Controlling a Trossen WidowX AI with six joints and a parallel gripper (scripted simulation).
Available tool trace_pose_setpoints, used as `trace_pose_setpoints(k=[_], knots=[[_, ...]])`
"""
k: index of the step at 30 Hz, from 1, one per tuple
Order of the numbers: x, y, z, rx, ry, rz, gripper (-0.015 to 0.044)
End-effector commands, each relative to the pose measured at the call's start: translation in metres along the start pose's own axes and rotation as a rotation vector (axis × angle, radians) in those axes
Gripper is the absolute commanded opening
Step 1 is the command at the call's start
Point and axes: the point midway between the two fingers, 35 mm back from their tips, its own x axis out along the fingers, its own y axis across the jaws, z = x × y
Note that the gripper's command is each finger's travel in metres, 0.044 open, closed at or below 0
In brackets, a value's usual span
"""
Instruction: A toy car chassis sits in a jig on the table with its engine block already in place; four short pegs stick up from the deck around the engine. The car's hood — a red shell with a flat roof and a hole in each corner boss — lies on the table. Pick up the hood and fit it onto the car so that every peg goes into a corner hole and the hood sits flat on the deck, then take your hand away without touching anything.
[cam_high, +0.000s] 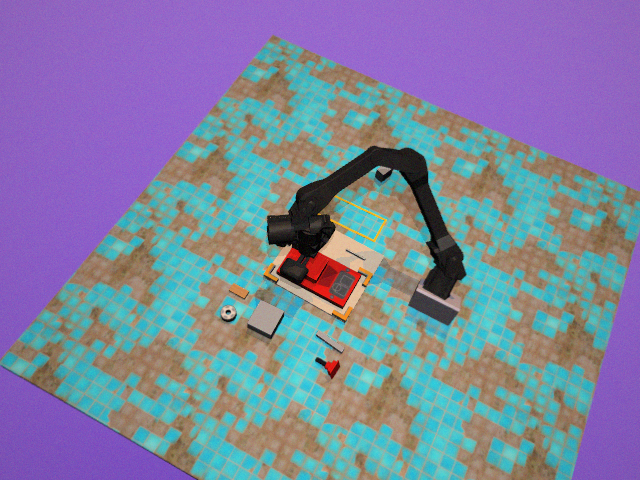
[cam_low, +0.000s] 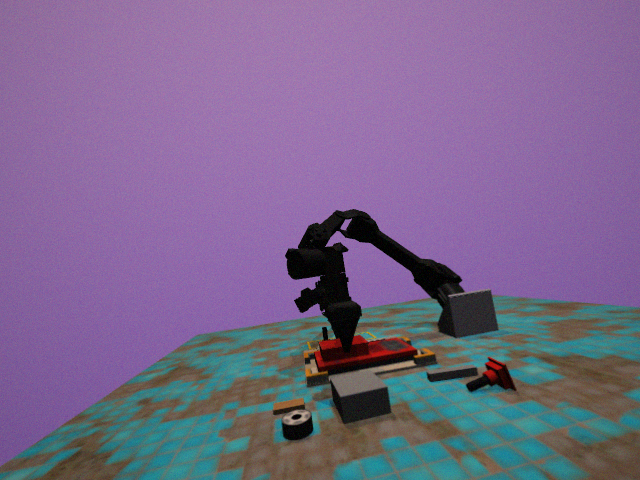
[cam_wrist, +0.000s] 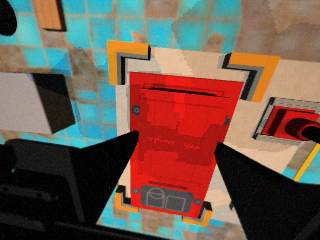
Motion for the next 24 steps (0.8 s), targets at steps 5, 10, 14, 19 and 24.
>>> trace_pose_setpoints(k=[5,10,14,19,24], knots=[[-0.015,0.001,0.001,-0.001,-0.001,0.000,0.0440],[-0.063,0.002,0.000,-0.001,-0.004,-0.002,0.0440],[-0.073,0.001,-0.001,-0.001,-0.005,-0.003,0.0440],[-0.073,0.001,-0.001,-0.001,-0.005,-0.003,0.0440],[-0.073,0.001,-0.001,-0.001,-0.005,-0.003,0.0440]])
